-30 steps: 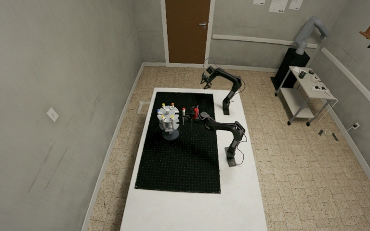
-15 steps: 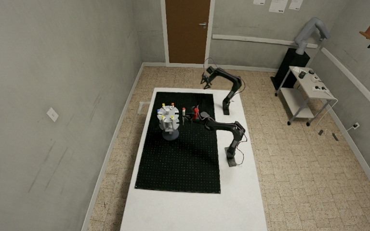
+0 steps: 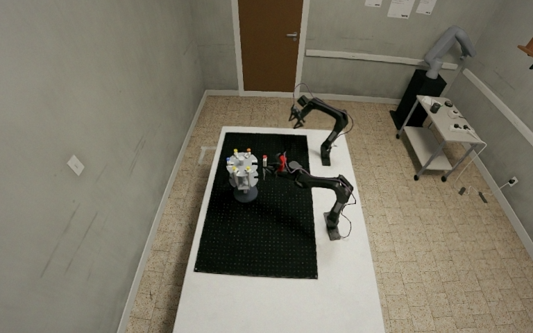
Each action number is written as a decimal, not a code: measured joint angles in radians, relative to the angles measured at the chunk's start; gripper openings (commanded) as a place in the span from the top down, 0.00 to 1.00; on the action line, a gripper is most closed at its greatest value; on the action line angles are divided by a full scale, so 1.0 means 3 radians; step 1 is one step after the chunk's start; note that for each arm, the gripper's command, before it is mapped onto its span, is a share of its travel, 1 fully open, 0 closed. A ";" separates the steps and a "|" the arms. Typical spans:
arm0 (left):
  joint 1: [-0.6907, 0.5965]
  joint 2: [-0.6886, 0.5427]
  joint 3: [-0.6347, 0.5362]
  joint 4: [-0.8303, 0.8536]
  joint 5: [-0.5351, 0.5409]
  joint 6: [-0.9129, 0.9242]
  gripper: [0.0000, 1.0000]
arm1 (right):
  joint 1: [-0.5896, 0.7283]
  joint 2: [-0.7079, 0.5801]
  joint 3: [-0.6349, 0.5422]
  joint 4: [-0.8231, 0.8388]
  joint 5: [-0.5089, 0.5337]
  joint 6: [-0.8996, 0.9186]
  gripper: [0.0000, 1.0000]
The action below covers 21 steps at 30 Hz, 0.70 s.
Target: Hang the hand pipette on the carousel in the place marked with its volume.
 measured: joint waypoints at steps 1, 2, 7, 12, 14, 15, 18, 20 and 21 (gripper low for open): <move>0.0000 0.0000 0.0000 0.0000 0.0000 0.0000 0.88 | 0.0000 0.0000 0.0000 0.0000 0.0000 0.0000 0.00; 0.0000 0.0000 0.0000 0.0000 0.0000 0.0000 0.88 | 0.0000 0.0000 0.0000 0.0000 0.0000 0.0000 0.00; 0.0000 0.0000 0.0000 0.0000 0.0000 0.0000 0.88 | 0.0000 0.0000 0.0000 0.0000 0.0000 0.0000 0.00; 0.0000 0.0000 0.0000 0.0000 0.0000 0.0000 0.88 | 0.0000 0.0000 0.0000 0.0000 0.0000 0.0000 0.00; 0.0000 0.0000 0.0000 0.0000 0.0000 0.0000 0.88 | 0.0000 0.0000 0.0000 0.0000 0.0000 0.0000 0.00; 0.0000 0.0000 0.0000 0.0000 0.0000 0.0000 0.88 | 0.0000 0.0000 0.0000 0.0000 0.0000 0.0000 0.00; 0.0010 0.0024 0.0014 0.0001 0.0015 0.0000 0.88 | 0.0000 0.0000 0.0000 0.0000 0.0000 0.0000 0.00; 0.0027 0.0061 0.0037 0.0001 0.0027 0.0000 0.88 | 0.0000 0.0000 0.0000 0.0000 0.0000 0.0000 0.00; 0.0036 0.0079 0.0047 0.0001 0.0031 0.0000 0.88 | 0.0000 0.0000 0.0000 0.0000 0.0000 0.0000 0.00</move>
